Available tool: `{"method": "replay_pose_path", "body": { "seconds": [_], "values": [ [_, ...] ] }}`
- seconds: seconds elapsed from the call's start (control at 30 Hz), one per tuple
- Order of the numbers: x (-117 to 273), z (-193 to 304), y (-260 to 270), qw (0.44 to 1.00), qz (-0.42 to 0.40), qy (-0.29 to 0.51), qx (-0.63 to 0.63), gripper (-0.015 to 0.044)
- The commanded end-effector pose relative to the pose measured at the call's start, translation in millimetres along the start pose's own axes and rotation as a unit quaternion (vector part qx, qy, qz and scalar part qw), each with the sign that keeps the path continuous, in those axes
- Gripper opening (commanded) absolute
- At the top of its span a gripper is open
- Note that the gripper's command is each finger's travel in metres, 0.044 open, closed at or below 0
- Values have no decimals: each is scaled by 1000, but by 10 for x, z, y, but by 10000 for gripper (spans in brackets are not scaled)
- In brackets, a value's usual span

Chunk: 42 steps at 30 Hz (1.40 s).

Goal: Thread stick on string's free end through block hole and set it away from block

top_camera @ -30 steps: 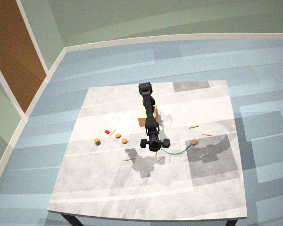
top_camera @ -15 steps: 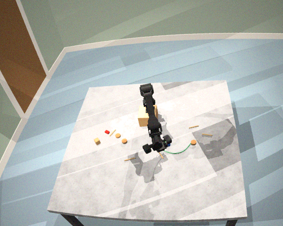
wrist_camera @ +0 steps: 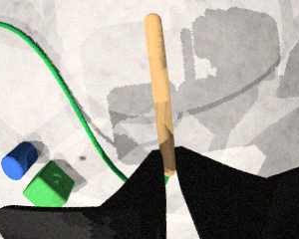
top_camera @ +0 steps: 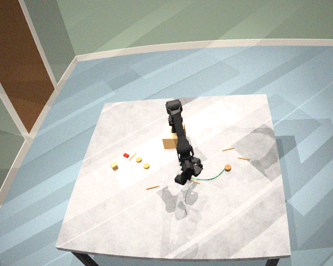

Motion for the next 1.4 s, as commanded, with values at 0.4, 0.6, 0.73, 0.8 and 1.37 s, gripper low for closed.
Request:
{"method": "replay_pose_path", "body": {
  "seconds": [0.4, 0.6, 0.73, 0.8, 1.37],
  "values": [
    [-16, -179, 69, 954, -1, 1, 301, 0],
    [-17, -243, 96, 914, -1, 1, 405, 0],
    [-19, -285, 116, 882, -1, 1, 472, 0],
    [-19, -306, 125, 864, -1, 0, 504, 0],
    [-25, -482, 217, 665, 0, -1, 747, 0]
  ]
}}
Point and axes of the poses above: the point midway between the two fingers, 35 mm back from their tips, its own x axis back along the fingers, its own y axis across the jaws, z = x × y, the point moved 2 cm from there along x, back along the fingers, and after that the axes turned 12 degrees about -x, right-handed, at the moved point
